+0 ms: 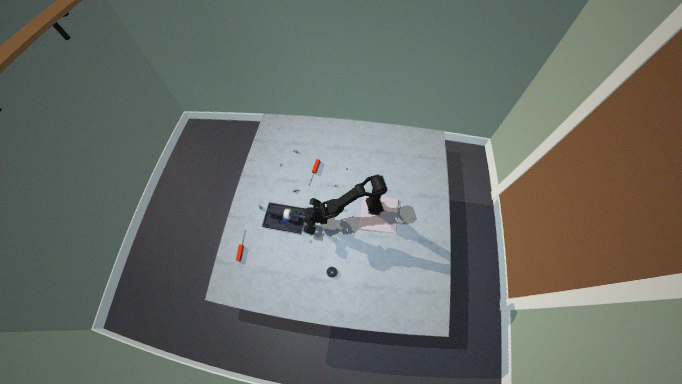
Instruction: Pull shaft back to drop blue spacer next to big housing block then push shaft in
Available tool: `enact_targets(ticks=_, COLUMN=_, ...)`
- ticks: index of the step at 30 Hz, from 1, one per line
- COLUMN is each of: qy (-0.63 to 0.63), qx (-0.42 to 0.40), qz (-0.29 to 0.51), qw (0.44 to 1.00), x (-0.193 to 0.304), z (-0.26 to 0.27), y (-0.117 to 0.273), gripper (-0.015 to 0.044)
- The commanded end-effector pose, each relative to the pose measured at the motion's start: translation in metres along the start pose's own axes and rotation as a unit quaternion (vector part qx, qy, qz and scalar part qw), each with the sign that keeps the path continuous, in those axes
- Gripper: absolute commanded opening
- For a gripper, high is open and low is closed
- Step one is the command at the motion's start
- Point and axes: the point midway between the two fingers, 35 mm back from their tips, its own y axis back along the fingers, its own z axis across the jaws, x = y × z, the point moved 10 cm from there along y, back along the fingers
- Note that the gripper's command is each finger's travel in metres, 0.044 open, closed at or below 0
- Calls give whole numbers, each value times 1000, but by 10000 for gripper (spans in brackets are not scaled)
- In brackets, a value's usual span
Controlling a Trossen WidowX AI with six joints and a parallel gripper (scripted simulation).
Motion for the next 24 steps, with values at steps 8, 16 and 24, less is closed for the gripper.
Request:
enact_targets(ticks=8, qy=1, qx=-2, qz=2, qw=1000, x=4, z=1, y=-3, gripper=0)
enact_targets(ticks=16, qy=1, qx=-2, qz=2, qw=1000, x=6, z=1, y=-4, gripper=0)
enact_targets(ticks=24, qy=1, qx=-2, qz=2, qw=1000, x=7, z=1, y=-6, gripper=0)
